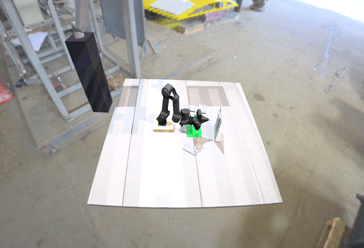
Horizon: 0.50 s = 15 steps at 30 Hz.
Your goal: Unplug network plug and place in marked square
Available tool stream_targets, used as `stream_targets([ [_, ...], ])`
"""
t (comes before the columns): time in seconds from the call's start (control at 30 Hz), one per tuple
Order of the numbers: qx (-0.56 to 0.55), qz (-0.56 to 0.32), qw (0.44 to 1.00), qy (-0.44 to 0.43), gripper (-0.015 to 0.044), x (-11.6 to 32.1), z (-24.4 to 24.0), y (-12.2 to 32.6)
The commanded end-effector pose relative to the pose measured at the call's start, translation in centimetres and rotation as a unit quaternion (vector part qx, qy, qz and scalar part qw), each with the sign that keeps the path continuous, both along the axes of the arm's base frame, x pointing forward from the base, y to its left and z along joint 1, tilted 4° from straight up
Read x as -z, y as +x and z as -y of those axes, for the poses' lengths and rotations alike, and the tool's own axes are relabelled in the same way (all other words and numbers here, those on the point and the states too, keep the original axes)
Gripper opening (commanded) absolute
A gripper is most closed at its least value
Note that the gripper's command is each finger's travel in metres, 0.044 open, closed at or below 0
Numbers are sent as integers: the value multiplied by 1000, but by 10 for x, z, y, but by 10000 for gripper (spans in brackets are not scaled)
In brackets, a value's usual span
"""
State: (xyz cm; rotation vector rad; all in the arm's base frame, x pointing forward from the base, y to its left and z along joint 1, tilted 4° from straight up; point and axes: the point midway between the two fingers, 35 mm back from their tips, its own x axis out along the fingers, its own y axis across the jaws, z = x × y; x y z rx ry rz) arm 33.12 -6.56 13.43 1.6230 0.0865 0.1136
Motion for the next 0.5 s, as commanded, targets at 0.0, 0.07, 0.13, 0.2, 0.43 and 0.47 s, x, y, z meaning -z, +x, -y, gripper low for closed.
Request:
stream_targets([
  [0.0,-2,0,1000,3,0,0,-1,-4],
  [0.07,0,0,1000,0,0,0,0,-1],
  [0.13,0,0,1000,0,0,-2,0,-2],
  [0.2,0,0,1000,0,0,-5,0,-2],
  [0.43,-1,0,1000,1,0,-15,0,-4],
  [0.47,-1,0,1000,1,0,-17,0,-4],
])
